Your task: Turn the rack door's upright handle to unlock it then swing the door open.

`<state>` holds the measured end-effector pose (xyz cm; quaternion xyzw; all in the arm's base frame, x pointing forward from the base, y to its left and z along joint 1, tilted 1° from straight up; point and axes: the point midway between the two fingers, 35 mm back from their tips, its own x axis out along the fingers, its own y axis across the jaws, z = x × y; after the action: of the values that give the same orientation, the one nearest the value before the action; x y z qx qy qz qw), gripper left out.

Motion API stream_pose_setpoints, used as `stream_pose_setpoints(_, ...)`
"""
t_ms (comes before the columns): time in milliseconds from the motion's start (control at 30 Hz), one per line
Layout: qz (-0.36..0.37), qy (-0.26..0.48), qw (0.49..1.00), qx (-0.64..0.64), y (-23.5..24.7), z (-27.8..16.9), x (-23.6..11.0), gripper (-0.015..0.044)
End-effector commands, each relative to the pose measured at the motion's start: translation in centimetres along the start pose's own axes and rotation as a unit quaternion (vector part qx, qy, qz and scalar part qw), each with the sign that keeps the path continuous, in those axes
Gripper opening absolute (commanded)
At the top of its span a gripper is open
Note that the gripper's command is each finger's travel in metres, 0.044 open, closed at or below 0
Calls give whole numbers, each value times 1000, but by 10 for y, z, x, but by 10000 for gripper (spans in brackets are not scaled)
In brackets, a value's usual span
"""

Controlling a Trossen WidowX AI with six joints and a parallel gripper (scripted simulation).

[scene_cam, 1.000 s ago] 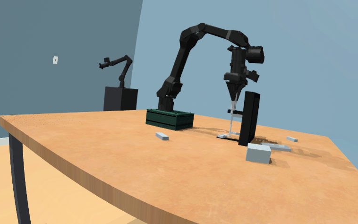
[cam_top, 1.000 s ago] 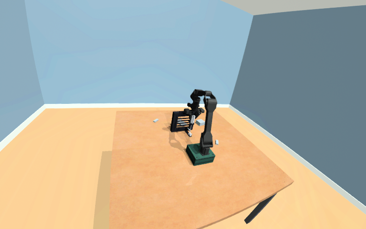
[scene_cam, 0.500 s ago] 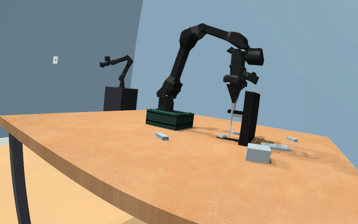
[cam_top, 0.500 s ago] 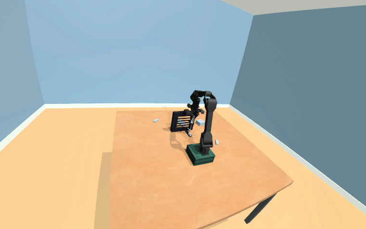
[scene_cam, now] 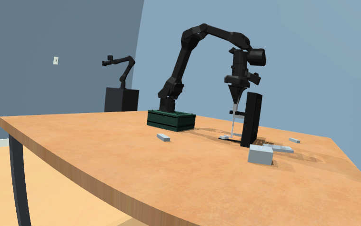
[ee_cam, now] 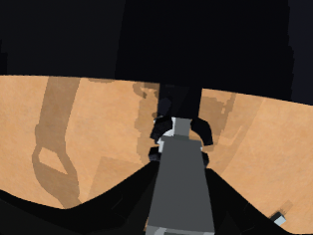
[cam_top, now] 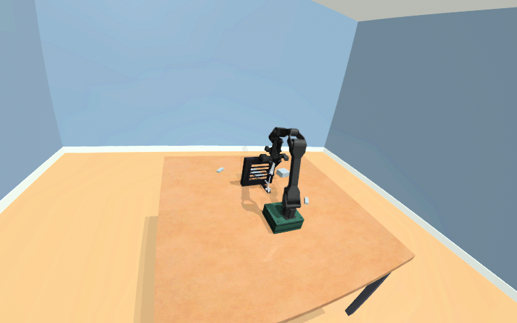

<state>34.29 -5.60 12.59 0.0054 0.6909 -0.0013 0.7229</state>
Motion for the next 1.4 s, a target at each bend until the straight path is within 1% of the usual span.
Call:
stream_pose_setpoints(0, 0, 2, 998, 65, 0, -1, 2, 9)
stream_pose_setpoints(233, -1, 2, 972, 235, 0, -1, 2, 9)
stream_pose_setpoints(467, -1, 2, 917, 398, 0, -1, 2, 9)
stream_pose_setpoints(633, -1, 2, 861, 508, 0, -1, 2, 9)
stream_pose_setpoints(800, -2, 2, 792, 610, 0, -1, 2, 9)
stream_pose_setpoints(1167, -2, 2, 604, 797, 0, -1, 2, 9)
stream_pose_setpoints(1233, -2, 1, 591, 807, 0, -1, 2, 9)
stream_pose_setpoints(1367, -2, 1, 591, 807, 0, -1, 2, 9)
